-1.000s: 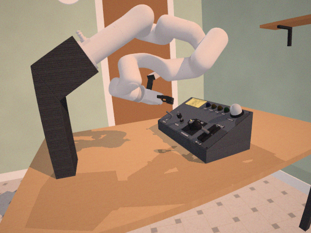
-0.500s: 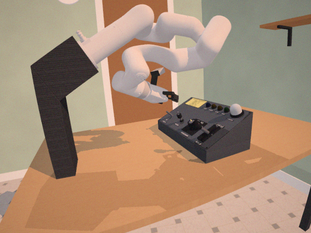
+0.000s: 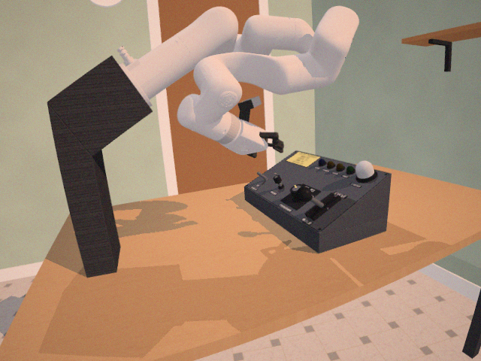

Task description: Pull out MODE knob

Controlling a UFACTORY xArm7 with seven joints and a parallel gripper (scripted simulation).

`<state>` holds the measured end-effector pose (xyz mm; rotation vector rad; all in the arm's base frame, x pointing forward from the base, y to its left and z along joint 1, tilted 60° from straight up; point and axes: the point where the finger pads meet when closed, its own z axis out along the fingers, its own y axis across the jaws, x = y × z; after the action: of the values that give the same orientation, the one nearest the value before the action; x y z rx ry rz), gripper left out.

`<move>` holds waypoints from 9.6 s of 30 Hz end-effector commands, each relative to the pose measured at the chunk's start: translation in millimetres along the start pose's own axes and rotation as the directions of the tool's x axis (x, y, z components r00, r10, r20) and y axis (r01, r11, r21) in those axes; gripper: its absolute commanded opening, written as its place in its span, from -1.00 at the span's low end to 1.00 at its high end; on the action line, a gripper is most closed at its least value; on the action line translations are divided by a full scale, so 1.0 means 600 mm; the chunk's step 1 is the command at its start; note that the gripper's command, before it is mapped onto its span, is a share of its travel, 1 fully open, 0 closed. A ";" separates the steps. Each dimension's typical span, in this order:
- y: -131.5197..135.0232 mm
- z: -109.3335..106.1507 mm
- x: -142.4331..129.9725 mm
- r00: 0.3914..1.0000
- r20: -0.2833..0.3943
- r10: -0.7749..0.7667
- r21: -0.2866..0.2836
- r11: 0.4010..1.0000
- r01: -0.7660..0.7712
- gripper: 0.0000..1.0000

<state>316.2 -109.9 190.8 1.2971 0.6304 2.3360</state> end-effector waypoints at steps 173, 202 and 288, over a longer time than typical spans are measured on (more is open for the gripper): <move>0.166 -0.188 0.244 0.986 0.112 -0.126 0.028 0.992 0.124 1.00; 0.266 -0.051 0.148 0.976 0.134 -0.169 -0.101 0.978 0.183 1.00; -0.053 0.188 0.066 0.775 0.461 0.432 -0.345 0.892 -0.292 1.00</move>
<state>397.9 -58.0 262.4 1.8952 -0.0741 2.1045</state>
